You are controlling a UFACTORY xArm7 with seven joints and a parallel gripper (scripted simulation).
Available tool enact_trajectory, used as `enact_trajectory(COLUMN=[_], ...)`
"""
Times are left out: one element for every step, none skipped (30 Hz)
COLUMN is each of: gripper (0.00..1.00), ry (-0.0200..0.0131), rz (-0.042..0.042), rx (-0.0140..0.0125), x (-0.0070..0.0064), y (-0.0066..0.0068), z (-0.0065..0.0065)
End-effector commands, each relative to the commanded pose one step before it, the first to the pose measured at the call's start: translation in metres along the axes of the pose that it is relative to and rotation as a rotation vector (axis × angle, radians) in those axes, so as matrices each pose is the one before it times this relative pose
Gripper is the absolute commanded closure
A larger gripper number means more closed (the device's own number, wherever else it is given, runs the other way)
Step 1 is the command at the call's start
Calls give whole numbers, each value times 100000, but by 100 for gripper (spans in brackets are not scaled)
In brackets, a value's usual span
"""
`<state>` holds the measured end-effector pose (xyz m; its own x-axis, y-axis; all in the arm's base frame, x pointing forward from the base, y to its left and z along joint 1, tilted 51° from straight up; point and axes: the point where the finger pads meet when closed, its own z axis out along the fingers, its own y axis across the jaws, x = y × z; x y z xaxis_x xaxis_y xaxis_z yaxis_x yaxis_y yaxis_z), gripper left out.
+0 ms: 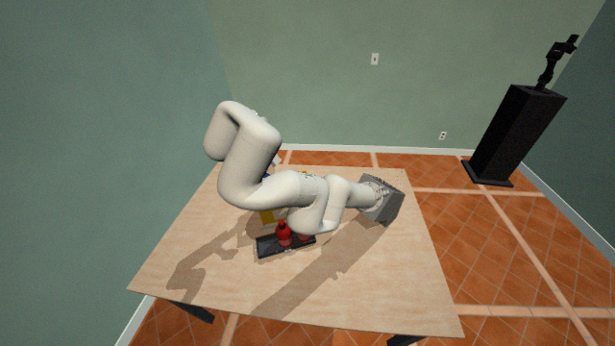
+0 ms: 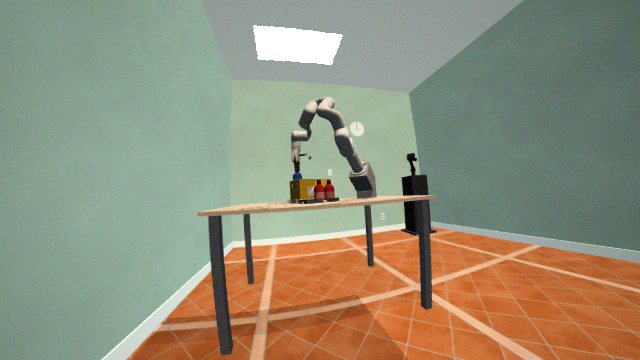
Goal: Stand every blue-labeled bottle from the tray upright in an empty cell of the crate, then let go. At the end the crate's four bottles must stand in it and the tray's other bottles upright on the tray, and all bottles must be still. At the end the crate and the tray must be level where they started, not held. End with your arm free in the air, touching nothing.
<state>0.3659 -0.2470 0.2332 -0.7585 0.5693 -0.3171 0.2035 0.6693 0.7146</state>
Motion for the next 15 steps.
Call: enact_trajectory(gripper=[100,100,100,100,100,100,100,100,100,100,100,100,100,100,100], ry=[-549,0,0,0,0,0,0,0,0,0,0,0,0,0,0], rz=[-2,0,0,0,0,0,0,0,0,0,0,0,0,0,0], rx=[241,0,0,0,0,1,0,0,0,0,0,0,0,0,0], x=[-140,-1,0,0,0,0,0,-1,0,0,0,0,0,0,0], y=[-78,0,0,0,0,0,0,0,0,0,0,0,0,0,0], z=[282,90,0,0,84,78,73,67,60,54,48,41,35,29,24])
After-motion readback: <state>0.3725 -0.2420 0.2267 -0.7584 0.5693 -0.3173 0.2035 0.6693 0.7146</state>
